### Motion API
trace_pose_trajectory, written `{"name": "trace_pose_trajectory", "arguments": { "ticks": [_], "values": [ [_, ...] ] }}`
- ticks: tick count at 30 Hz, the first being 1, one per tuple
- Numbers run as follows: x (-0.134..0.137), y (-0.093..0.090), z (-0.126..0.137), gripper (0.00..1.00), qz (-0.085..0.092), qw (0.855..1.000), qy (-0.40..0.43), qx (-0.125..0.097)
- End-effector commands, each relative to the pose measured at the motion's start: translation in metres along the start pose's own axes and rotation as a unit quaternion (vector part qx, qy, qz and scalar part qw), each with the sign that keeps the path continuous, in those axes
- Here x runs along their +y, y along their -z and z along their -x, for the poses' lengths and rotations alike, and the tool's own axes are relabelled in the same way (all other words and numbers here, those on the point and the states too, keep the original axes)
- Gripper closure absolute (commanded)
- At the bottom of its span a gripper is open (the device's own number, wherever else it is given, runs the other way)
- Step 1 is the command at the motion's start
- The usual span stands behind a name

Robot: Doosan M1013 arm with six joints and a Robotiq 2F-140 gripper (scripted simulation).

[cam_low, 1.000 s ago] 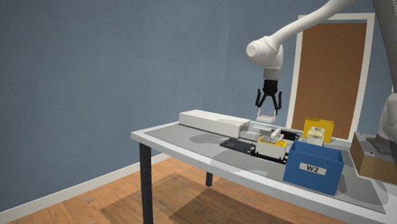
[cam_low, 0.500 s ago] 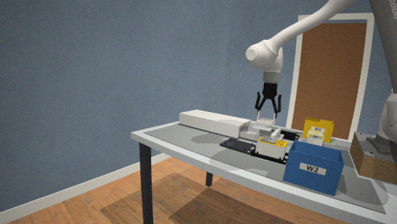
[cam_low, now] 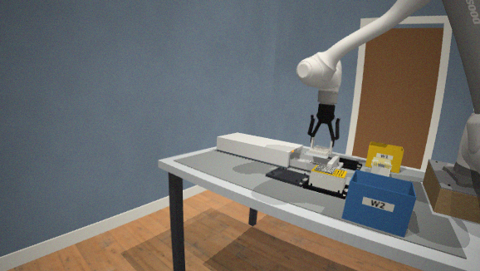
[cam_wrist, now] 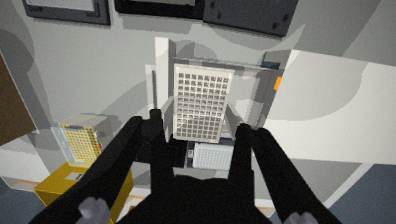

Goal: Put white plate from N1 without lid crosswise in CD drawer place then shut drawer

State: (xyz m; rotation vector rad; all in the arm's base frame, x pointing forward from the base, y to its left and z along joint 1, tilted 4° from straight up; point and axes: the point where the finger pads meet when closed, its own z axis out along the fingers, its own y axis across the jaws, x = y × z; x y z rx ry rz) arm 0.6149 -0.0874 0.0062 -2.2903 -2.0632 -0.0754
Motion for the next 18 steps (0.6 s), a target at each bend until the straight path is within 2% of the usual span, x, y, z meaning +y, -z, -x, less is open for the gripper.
{"name": "trace_pose_trajectory", "arguments": {
  "ticks": [1,18],
  "values": [
    [0.000,-0.004,0.000,1.00,0.000,1.000,0.000,0.000],
    [0.000,-0.024,0.000,1.00,0.000,1.000,0.000,0.000]
  ]
}}
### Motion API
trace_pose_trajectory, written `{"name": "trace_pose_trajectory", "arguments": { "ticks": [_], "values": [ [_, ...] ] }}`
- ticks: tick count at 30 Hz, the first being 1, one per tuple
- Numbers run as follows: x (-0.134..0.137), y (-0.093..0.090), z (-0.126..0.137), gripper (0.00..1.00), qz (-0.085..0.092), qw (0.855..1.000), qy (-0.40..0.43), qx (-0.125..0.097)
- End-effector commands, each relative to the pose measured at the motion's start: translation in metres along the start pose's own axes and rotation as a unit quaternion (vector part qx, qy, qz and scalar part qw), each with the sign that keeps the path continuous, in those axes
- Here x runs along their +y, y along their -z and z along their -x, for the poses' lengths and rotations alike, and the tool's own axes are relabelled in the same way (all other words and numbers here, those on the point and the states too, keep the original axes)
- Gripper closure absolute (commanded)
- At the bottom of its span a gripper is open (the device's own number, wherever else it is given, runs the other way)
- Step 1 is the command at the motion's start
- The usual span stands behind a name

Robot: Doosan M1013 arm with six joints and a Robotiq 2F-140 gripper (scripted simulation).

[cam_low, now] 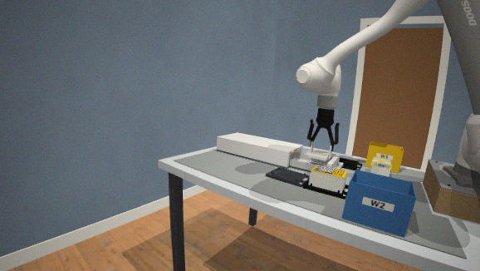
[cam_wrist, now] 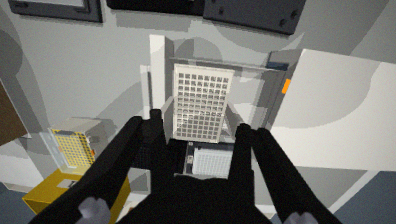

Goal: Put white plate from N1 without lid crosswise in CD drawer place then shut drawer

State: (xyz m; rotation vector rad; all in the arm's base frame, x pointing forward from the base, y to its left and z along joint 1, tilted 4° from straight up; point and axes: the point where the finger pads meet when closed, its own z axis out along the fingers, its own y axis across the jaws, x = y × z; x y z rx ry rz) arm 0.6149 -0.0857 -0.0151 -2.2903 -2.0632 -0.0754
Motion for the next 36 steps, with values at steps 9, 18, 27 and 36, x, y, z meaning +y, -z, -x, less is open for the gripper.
{"name": "trace_pose_trajectory", "arguments": {
  "ticks": [9,18,27,36],
  "values": [
    [0.000,-0.012,0.000,1.00,0.000,1.000,0.000,0.000],
    [0.000,-0.024,0.000,1.00,0.000,1.000,0.000,0.000],
    [0.000,-0.033,0.000,1.00,0.000,1.000,0.000,0.000],
    [0.000,-0.039,0.000,1.00,0.000,1.000,0.000,0.000]
  ]
}}
